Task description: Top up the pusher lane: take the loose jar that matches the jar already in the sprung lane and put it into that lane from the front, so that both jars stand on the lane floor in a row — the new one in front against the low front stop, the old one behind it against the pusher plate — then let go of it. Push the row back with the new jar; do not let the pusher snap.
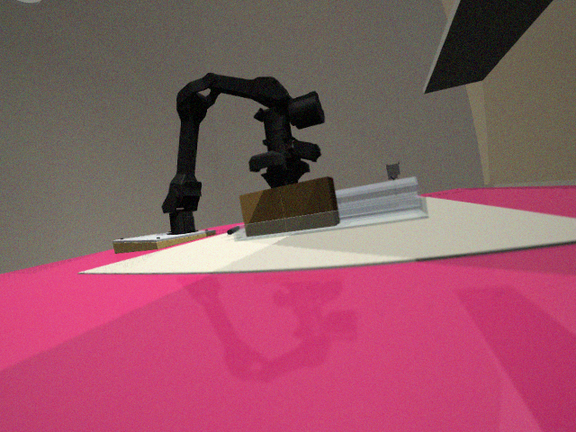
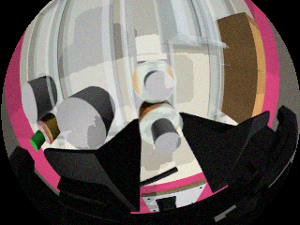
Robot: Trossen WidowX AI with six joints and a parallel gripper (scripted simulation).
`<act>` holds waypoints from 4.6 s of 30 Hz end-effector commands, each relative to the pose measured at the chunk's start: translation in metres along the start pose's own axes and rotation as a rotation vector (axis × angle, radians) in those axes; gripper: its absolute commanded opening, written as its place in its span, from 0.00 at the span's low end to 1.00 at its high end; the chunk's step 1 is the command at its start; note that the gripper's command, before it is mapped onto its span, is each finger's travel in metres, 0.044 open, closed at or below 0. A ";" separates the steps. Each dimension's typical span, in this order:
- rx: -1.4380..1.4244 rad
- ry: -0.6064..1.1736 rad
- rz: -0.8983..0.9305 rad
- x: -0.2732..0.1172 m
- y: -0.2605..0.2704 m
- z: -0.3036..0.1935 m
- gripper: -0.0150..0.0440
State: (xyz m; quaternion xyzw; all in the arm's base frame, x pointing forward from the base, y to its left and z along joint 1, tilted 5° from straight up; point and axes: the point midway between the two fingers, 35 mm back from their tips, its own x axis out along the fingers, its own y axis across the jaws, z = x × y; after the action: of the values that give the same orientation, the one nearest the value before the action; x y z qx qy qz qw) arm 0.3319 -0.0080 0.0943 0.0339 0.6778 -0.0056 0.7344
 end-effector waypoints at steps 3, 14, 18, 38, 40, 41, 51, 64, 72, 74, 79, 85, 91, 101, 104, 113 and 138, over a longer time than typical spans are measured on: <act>-0.003 -0.024 0.003 0.001 0.001 0.005 0.25; -0.003 -0.024 0.003 0.005 0.001 0.005 0.25; -0.003 -0.024 0.003 0.006 0.001 0.005 0.25; -0.003 -0.023 0.003 0.013 0.001 0.003 0.25; -0.003 -0.023 0.003 0.013 0.001 0.003 0.25; -0.003 -0.023 0.003 0.013 0.001 0.003 0.25; -0.003 -0.023 0.003 0.013 0.001 0.001 0.25; -0.003 -0.023 0.003 0.013 0.001 -0.001 0.25; -0.002 -0.023 0.003 0.013 0.001 -0.002 0.25; -0.002 -0.023 0.003 0.013 0.001 -0.003 0.25; -0.002 -0.023 0.003 0.013 0.001 -0.003 0.25; -0.002 -0.023 0.003 0.013 0.001 -0.004 0.25; -0.002 -0.023 0.003 0.013 0.001 -0.005 0.25; -0.002 -0.023 0.003 0.013 0.001 -0.007 0.25; -0.002 -0.022 0.003 0.013 0.000 -0.009 0.25; -0.002 -0.022 0.003 0.013 0.000 -0.010 0.25; -0.002 -0.022 0.003 0.002 0.000 -0.010 0.71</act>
State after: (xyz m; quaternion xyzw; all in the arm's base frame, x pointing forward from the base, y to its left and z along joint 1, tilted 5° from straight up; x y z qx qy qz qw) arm 0.3204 -0.0074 0.0817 0.0346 0.6741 -0.0051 0.7378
